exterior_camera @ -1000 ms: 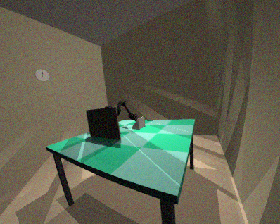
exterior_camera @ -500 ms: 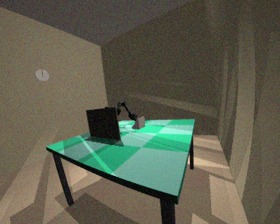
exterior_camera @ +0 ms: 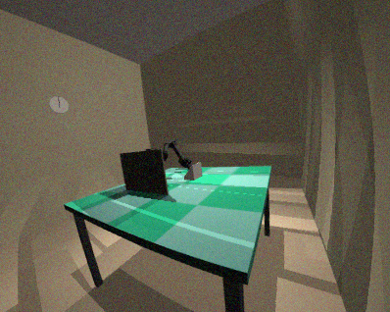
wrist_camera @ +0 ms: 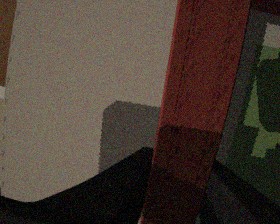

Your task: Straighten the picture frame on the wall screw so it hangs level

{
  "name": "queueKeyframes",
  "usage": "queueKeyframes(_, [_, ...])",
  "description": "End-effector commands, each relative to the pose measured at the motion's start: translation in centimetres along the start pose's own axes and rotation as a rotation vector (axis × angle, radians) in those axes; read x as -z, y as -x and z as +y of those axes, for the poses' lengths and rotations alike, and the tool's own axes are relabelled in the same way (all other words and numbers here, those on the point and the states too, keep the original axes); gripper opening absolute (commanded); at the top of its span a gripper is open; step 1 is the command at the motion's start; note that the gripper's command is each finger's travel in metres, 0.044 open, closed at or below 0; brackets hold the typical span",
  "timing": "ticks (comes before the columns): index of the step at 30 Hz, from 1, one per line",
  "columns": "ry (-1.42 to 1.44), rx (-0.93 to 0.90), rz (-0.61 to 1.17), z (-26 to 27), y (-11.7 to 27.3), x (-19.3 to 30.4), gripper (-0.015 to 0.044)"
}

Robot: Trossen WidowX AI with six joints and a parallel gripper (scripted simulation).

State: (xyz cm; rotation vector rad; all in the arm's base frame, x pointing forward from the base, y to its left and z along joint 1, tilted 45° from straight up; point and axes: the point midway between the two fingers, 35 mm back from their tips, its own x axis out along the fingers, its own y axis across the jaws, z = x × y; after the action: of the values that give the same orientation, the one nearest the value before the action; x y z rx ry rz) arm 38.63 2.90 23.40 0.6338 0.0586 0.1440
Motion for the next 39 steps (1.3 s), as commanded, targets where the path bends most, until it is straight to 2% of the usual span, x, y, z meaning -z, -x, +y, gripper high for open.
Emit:
queueKeyframes(1, [-0.005,0.0,0.0,-0.04,0.0,0.0,0.0])
queueKeyframes(28, [-0.167,0.001,0.002,-0.12,0.01,-0.04,0.0])
queueKeyframes(38, [-0.145,0.0,0.002,-0.09,0.01,-0.02,0.026])
queueKeyframes(39, [-0.145,0.0,0.002,-0.09,0.01,-0.02,0.026])
